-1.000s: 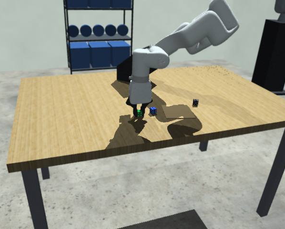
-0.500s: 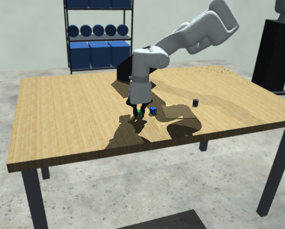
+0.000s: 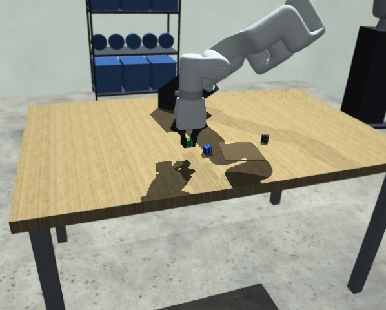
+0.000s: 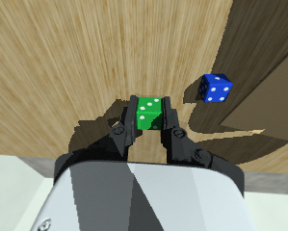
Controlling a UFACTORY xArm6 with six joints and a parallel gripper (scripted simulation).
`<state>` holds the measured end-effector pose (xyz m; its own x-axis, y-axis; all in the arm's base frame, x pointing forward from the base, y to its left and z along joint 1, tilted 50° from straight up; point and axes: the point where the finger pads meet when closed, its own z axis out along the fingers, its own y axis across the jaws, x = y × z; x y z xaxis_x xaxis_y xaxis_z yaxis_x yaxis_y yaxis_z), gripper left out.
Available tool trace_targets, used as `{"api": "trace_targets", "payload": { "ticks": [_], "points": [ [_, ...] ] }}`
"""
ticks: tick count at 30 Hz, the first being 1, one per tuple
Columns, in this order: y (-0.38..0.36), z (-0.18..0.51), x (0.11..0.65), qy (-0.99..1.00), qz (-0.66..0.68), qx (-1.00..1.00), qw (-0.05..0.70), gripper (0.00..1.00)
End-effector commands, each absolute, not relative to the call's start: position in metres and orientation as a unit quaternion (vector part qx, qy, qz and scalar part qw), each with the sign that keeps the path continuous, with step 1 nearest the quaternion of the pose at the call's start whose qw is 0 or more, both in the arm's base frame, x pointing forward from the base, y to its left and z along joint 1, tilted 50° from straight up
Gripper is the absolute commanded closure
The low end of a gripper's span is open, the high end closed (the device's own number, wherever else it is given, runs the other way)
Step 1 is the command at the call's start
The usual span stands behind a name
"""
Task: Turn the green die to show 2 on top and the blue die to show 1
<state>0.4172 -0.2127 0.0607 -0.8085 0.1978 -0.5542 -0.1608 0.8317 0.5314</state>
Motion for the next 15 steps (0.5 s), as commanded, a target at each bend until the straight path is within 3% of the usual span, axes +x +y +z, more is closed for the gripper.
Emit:
{"api": "trace_targets", "payload": {
  "ticks": [1,15],
  "points": [
    [-0.23,0.082,0.4,0.906,0.288,0.01,0.311,0.79],
    [-0.245,0.101,0.383,0.906,0.288,0.01,0.311,0.79]
  ]
}}
